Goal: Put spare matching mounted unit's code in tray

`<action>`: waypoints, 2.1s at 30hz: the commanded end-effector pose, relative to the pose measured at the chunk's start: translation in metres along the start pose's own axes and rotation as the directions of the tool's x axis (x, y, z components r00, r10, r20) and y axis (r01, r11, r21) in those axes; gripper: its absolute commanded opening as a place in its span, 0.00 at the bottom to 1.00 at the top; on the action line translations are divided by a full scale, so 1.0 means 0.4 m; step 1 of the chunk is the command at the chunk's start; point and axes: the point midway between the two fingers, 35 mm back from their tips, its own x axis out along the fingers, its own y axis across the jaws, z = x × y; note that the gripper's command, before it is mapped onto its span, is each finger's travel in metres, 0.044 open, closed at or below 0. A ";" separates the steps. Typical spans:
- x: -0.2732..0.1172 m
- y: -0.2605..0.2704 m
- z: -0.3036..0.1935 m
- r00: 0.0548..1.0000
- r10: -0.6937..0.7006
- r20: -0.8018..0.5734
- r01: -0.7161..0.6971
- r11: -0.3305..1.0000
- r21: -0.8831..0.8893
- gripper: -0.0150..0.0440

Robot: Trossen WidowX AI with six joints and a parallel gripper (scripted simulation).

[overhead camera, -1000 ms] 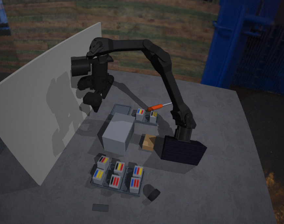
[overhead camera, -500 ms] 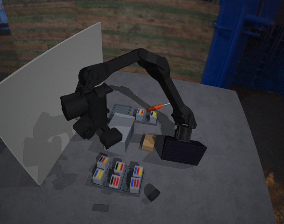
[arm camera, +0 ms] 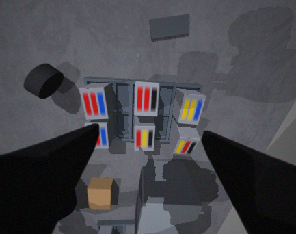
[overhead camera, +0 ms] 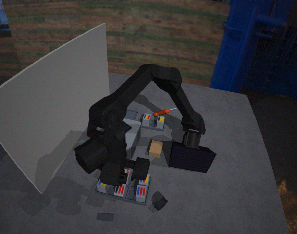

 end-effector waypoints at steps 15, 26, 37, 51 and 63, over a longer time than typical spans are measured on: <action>0.107 -0.004 -0.002 1.000 0.008 -0.002 -0.008 1.000 -0.019 0.76; 0.145 -0.005 0.001 1.000 0.007 -0.002 -0.007 1.000 -0.019 0.76; 0.191 -0.005 0.002 1.000 0.007 -0.002 -0.007 1.000 -0.019 0.76; 0.249 -0.002 0.002 1.000 0.007 -0.003 -0.007 1.000 -0.019 0.76; 0.298 0.003 -0.001 1.000 0.007 -0.004 -0.007 1.000 -0.018 0.76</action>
